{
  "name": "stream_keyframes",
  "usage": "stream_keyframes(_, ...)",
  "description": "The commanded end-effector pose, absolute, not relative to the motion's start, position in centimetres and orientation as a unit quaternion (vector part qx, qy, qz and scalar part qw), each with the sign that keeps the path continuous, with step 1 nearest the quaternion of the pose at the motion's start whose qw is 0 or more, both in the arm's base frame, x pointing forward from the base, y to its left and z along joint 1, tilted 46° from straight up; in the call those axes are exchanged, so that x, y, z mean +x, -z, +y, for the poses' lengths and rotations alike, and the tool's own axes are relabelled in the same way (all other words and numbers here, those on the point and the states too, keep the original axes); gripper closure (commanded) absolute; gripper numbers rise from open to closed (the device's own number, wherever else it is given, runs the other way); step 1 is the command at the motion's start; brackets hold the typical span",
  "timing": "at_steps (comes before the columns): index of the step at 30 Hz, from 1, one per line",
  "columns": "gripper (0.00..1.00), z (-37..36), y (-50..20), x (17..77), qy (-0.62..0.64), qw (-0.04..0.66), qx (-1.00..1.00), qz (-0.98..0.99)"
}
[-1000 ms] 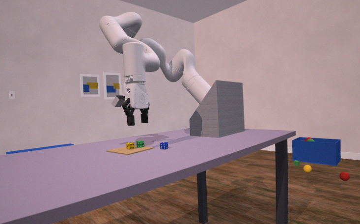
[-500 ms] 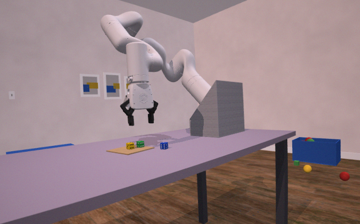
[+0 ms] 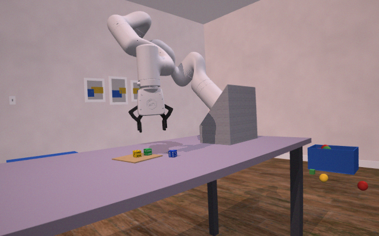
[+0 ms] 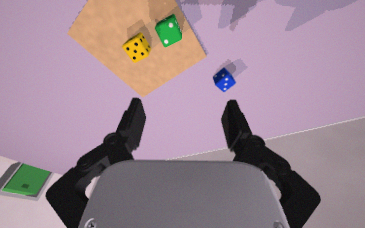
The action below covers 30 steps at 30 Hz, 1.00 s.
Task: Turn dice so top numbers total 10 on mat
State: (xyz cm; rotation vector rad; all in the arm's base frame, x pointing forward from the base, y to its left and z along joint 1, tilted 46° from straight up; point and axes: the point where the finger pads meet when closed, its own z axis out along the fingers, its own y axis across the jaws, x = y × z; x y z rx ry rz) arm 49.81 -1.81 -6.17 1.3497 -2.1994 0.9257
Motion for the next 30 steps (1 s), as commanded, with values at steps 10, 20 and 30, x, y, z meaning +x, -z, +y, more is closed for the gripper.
stream_keyframes(10,0.00,-1.2,6.9,49.0,-0.367,0.122,0.322,-0.864)
stream_keyframes(20,0.00,-0.8,7.5,48.3,-0.382,0.065,0.185,-0.903)
stream_keyframes(30,0.00,-0.4,8.1,47.6,-0.387,0.008,0.052,-0.920)
